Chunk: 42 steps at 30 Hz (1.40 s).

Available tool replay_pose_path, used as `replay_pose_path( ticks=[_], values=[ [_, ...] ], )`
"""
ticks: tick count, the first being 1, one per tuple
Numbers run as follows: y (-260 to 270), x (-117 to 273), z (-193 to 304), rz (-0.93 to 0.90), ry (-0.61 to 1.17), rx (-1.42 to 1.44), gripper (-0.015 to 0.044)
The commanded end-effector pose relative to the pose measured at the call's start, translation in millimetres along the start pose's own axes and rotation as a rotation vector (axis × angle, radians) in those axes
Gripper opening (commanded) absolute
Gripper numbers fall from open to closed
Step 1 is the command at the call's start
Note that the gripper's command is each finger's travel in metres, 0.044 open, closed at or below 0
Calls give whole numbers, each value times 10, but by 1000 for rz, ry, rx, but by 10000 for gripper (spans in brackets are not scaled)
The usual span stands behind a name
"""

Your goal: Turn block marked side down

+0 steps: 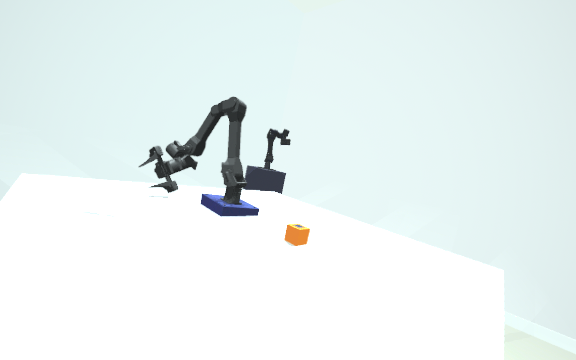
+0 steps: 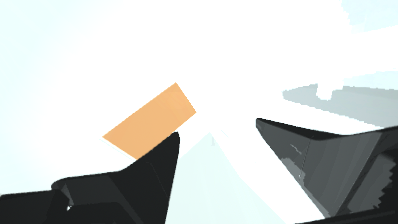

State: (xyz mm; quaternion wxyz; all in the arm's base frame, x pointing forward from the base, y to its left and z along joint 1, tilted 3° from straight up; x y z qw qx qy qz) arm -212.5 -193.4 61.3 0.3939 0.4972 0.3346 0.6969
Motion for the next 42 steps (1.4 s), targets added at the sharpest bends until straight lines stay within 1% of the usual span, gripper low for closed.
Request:
replay_pose_path(
  ticks=[1, 2, 9, 15, 20, 27, 32, 37, 42],
  values=[
    [7, -18, 10, 5, 5, 5, 426],
    [28, -70, 40, 19, 20, 21, 440],
    [258, -737, 606, 205, 235, 260, 440],
    [368, -1204, 1296, 346, 431, 499, 440],
    [374, -1454, 1980, 445, 599, 718, 440],
    [299, -1490, 2853, 504, 833, 1039, 440],
    [146, -1388, 3570, 557, 999, 1277, 440],
    [-56, -1120, 4239, 585, 1160, 1527, 440],
    [-292, -700, 4819, 583, 1319, 1791, 440]
  ],
)
Point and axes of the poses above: the point midway between the two fingers, 35 mm back from their tips, its own x axis back along the fingers, its own y axis across the jaws, z = x × y, the point moved 6 cm from there along x, back along the fingers, and after that the axes turned 7 degrees about x, right-handed, at the moved point
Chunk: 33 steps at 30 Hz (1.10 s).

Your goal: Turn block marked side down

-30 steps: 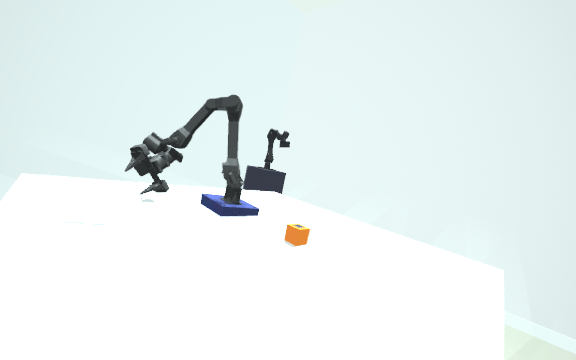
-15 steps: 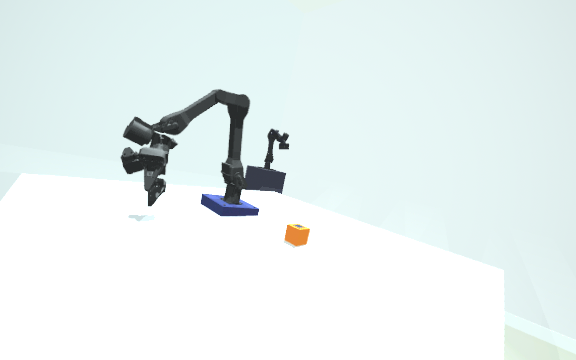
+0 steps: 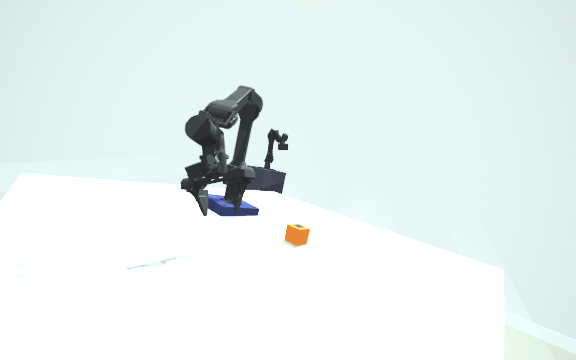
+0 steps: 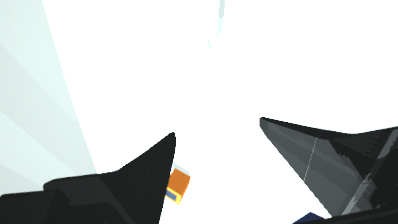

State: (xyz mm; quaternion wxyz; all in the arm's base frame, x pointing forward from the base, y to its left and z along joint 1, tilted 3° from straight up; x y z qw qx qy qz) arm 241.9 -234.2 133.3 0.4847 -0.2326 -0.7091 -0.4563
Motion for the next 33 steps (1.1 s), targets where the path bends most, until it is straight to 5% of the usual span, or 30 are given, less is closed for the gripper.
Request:
replay_pose_path(
  ticks=[1, 16, 33],
  values=[
    [514, -91, 173, 51, 76, 208, 440],
    [2074, -100, 1639, 230, 310, 1096, 440],
    [1930, -498, 1761, 237, 317, 1136, 440]
  ],
)
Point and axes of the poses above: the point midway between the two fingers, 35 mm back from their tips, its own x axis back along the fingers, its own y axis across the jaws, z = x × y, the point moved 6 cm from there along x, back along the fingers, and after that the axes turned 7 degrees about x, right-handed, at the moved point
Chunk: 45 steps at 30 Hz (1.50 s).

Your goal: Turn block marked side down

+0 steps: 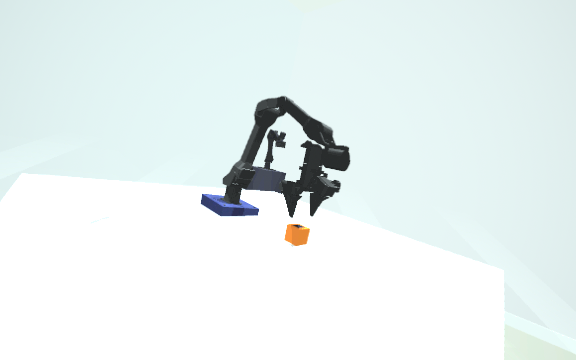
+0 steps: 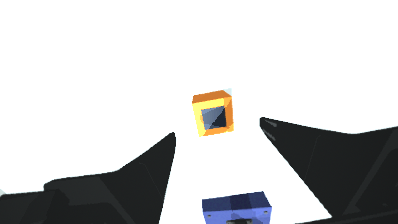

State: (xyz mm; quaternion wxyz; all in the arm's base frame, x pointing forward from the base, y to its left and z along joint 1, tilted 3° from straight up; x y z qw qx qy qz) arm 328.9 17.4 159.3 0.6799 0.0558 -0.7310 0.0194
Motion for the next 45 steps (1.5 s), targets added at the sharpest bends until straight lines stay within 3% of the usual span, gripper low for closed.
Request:
replay_pose_path(
  ticks=[1, 30, 38, 45],
  values=[
    [-13, -129, 18, 3, 3, 5, 440],
    [-15, -513, 22, 3, 3, 5, 440],
    [-15, -513, 22, 3, 3, 5, 230],
    [-15, -513, 22, 3, 3, 5, 183]
  ],
)
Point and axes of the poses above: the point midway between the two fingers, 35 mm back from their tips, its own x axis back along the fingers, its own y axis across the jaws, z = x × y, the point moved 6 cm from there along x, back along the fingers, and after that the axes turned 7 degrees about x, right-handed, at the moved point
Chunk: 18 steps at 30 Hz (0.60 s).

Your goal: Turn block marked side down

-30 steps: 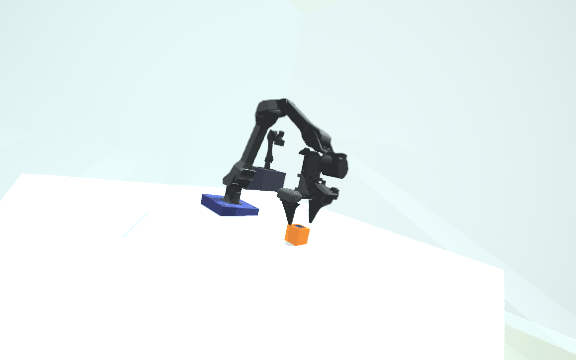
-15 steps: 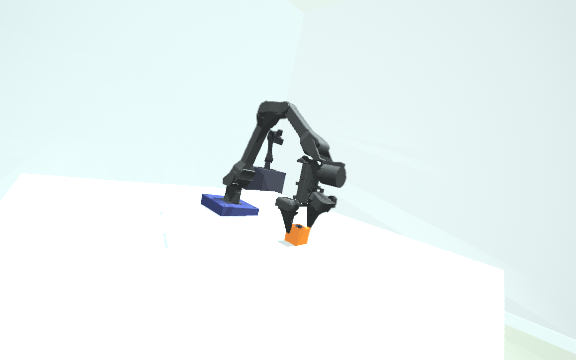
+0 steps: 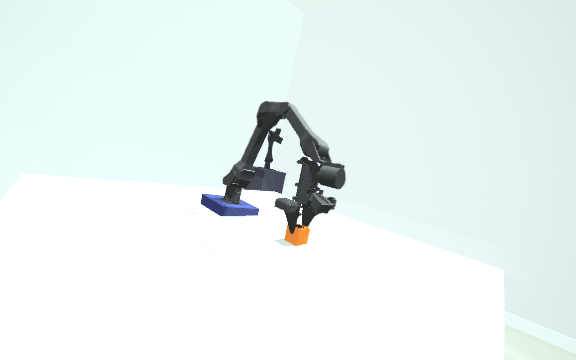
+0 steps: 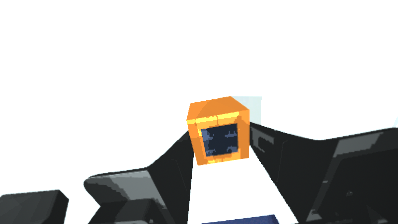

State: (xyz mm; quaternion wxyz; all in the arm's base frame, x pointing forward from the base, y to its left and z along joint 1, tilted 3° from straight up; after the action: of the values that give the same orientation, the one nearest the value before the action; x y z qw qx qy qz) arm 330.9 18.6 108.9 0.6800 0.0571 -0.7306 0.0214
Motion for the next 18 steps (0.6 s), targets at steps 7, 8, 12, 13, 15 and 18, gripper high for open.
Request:
replay_pose_path(
  ticks=[7, 8, 12, 13, 15, 18],
  values=[
    [-1, -9, 5, 2, 2, 0, 137],
    [-1, -9, 5, 2, 2, 0, 130],
    [-1, -9, 5, 2, 2, 0, 103],
    [-1, 1, 4, 2, 2, 0, 77],
    [-1, 78, 1, 2, 1, 1, 25],
    [0, 254, 1, 2, 1, 0, 0]
  ],
)
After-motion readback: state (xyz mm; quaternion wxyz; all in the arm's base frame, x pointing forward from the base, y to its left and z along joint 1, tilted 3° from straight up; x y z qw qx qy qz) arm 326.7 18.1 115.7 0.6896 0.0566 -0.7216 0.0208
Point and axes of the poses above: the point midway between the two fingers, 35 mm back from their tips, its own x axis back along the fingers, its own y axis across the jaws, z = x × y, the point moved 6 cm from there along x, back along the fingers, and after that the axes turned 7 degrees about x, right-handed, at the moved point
